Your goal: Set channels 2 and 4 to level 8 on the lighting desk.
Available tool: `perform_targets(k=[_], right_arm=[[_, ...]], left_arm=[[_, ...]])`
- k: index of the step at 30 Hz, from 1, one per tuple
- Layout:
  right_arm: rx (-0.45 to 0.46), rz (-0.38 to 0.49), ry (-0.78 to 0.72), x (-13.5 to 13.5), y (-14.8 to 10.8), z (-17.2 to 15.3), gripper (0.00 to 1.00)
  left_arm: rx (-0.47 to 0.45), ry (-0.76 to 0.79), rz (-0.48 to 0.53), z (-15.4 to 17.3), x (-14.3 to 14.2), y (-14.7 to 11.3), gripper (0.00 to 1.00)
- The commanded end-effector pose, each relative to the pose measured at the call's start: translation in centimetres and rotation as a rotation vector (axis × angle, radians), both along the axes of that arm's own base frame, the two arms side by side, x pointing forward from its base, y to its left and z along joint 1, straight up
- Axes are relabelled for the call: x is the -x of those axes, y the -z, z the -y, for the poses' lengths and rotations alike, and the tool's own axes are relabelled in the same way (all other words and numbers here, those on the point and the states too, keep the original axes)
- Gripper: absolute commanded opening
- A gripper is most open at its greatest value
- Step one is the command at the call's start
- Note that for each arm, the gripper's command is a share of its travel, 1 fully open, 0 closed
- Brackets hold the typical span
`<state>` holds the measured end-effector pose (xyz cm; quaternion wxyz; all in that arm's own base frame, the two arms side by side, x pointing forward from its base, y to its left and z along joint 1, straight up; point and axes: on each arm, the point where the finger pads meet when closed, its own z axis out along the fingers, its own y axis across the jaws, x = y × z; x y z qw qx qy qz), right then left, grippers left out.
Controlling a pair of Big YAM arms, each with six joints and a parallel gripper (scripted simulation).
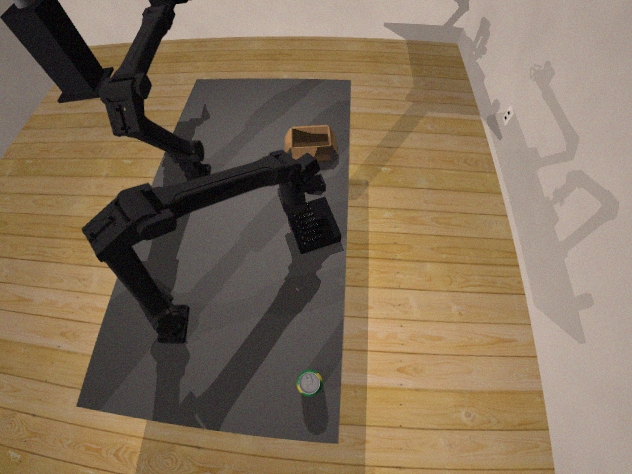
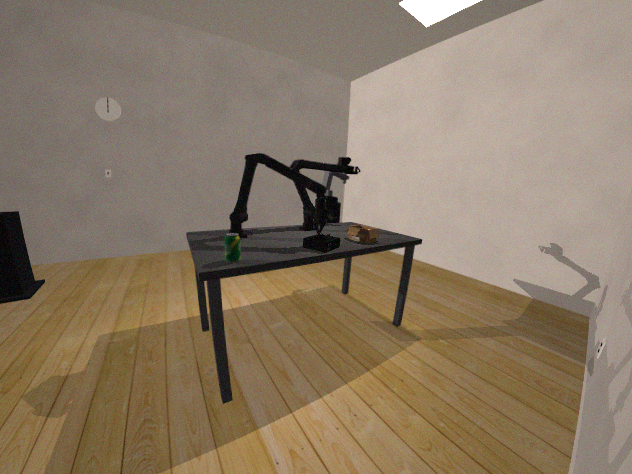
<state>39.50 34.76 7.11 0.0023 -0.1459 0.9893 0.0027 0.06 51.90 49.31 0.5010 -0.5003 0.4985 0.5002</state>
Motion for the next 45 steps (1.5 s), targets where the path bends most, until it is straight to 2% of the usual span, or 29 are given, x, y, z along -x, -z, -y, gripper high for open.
perform_targets(k=[1,15,45], right_arm=[[0.006,-0.001,0.006,-0.27,1.2,-0.2,0.0],[0.008,-0.003,0.006,-0.17,1.77,-0.11,0.0],[-0.003,0.01,0.006,-0.72,1.21,-0.6,0.0]], left_arm=[[-0.028,0.0,-0.012,-0.01,0.14,-2.03,1.0],[-0.028,0.0,-0.012,-0.01,0.14,-2.03,1.0],[-0.028,0.0,-0.012,-0.01,0.14,-2.03,1.0]])
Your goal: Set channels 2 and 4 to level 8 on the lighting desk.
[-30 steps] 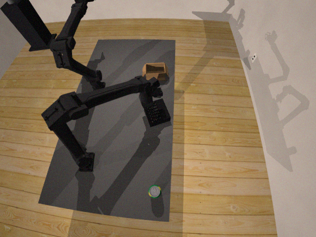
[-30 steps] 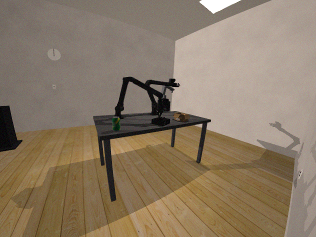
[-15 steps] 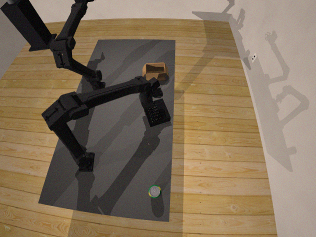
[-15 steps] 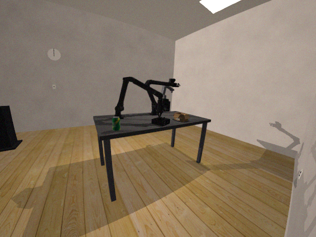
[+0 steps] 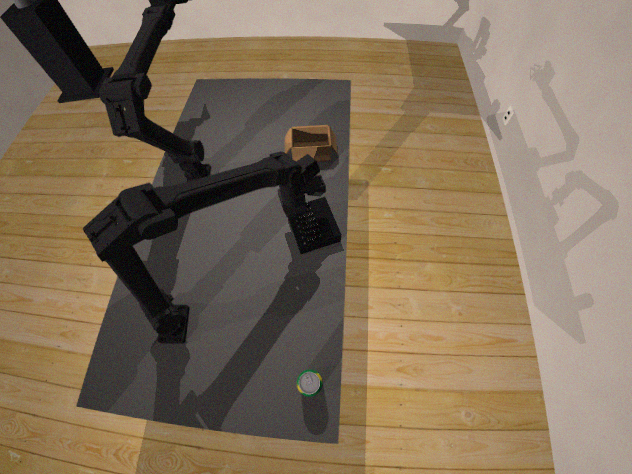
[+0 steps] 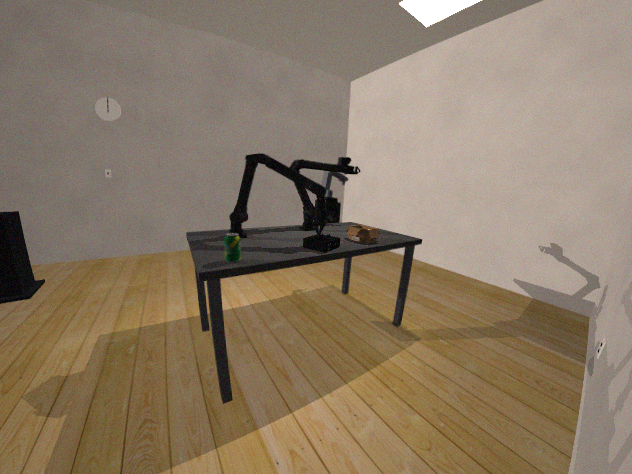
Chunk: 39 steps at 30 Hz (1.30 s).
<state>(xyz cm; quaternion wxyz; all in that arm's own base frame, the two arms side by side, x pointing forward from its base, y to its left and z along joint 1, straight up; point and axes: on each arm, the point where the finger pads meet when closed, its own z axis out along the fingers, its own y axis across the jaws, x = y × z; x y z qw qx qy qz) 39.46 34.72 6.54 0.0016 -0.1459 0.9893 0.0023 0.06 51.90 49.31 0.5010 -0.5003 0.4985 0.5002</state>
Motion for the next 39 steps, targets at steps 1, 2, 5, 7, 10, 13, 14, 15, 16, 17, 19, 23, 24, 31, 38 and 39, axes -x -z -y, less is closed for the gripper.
perform_targets(k=[1,2,5,7,10,13,14,15,16,17,19,23,24,31,38,39], right_arm=[[-0.004,0.011,0.006,-0.8,0.6,-0.6,0.0],[-0.004,0.011,0.006,-0.8,0.6,-0.6,0.0],[-0.004,0.011,0.006,-0.8,0.6,-0.6,0.0],[-0.004,0.011,0.006,-0.8,0.6,-0.6,0.0],[-0.004,0.011,0.006,-0.8,0.6,-0.6,0.0],[-0.004,0.011,0.006,-0.8,0.6,-0.6,0.0],[-0.004,0.011,0.006,-0.8,0.6,-0.6,0.0],[-0.004,0.011,0.006,-0.8,0.6,-0.6,0.0],[-0.004,0.011,0.006,-0.8,0.6,-0.6,0.0],[-0.004,0.011,0.006,-0.8,0.6,-0.6,0.0],[-0.004,0.011,0.006,-0.8,0.6,-0.6,0.0],[-0.004,0.011,0.006,-0.8,0.6,-0.6,0.0],[-0.004,0.011,0.006,-0.8,0.6,-0.6,0.0],[-0.01,0.018,0.006,-1.1,0.3,-0.8,0.0],[-0.03,0.04,0.006,-2.2,-0.7,-1.5,0.0],[-0.03,0.04,0.006,-2.3,-0.7,-1.5,0.0]], left_arm=[[-0.028,0.0,-0.012,0.0,0.1,-2.0,1.0],[-0.028,0.0,-0.012,0.0,0.1,-2.0,1.0],[-0.028,0.0,-0.012,0.0,0.1,-2.0,1.0],[-0.028,0.0,-0.012,0.0,0.1,-2.0,1.0],[-0.028,0.0,-0.012,0.0,0.1,-2.0,1.0],[-0.028,0.0,-0.012,0.0,0.1,-2.0,1.0],[-0.028,0.0,-0.012,0.0,0.1,-2.0,1.0],[-0.028,0.0,-0.012,0.0,0.1,-2.0,1.0],[-0.028,0.0,-0.012,0.0,0.1,-2.0,1.0],[-0.028,0.0,-0.012,0.0,0.1,-2.0,1.0],[-0.028,0.0,-0.012,0.0,0.1,-2.0,1.0],[-0.028,0.0,-0.012,0.0,0.1,-2.0,1.0],[-0.028,0.0,-0.012,0.0,0.1,-2.0,1.0],[-0.028,0.0,-0.012,0.0,0.1,-2.0,1.0],[-0.028,0.0,-0.012,0.0,0.1,-2.0,1.0],[-0.028,0.0,-0.012,0.0,0.1,-2.0,1.0]])
